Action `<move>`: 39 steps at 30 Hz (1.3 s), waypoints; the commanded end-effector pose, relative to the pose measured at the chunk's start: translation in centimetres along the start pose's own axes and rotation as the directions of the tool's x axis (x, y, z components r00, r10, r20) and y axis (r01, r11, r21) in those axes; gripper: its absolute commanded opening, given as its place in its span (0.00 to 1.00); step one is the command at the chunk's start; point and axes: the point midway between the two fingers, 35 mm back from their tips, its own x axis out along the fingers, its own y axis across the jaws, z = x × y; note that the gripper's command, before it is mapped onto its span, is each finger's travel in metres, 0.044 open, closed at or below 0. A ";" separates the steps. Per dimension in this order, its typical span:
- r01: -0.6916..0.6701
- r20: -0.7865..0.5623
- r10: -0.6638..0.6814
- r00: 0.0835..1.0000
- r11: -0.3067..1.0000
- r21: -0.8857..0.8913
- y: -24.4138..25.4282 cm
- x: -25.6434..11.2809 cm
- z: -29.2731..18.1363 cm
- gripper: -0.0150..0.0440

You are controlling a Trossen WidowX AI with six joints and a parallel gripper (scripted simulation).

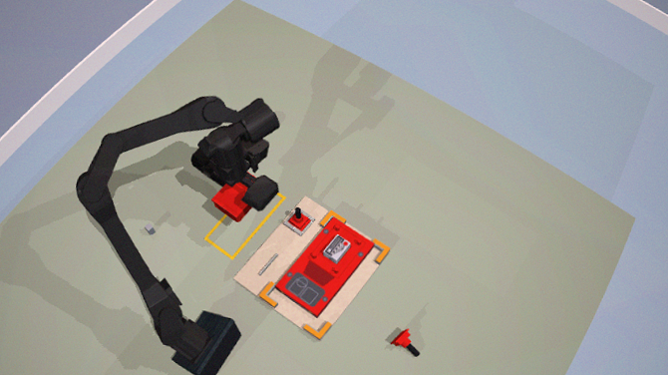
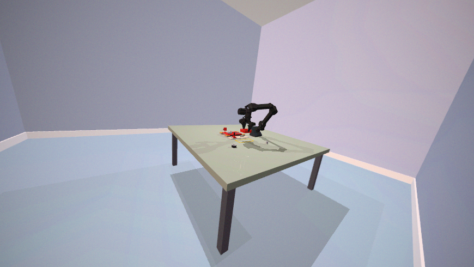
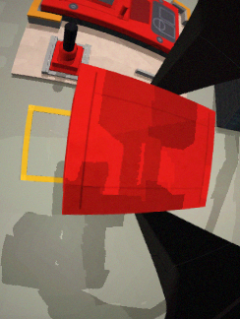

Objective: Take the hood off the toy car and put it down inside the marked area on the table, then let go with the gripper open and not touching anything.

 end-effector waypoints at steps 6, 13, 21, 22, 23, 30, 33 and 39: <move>-0.005 0.001 0.005 1.000 1.000 0.005 0.0 0.7 0.0 0.25; -0.004 0.001 0.004 1.000 1.000 0.005 0.0 1.2 0.1 0.25; -0.004 0.001 0.004 1.000 1.000 0.005 0.0 1.7 0.1 0.25; -0.004 0.001 0.004 1.000 1.000 0.005 0.0 1.8 0.1 0.25; -0.004 0.001 0.004 1.000 1.000 0.005 0.0 1.9 0.1 0.25; -0.004 0.001 0.004 1.000 1.000 0.005 0.0 2.3 0.1 0.25; -0.004 0.001 0.004 1.000 1.000 0.005 0.1 2.5 0.1 0.25; -0.004 0.001 0.004 1.000 1.000 0.005 0.1 3.0 0.2 0.25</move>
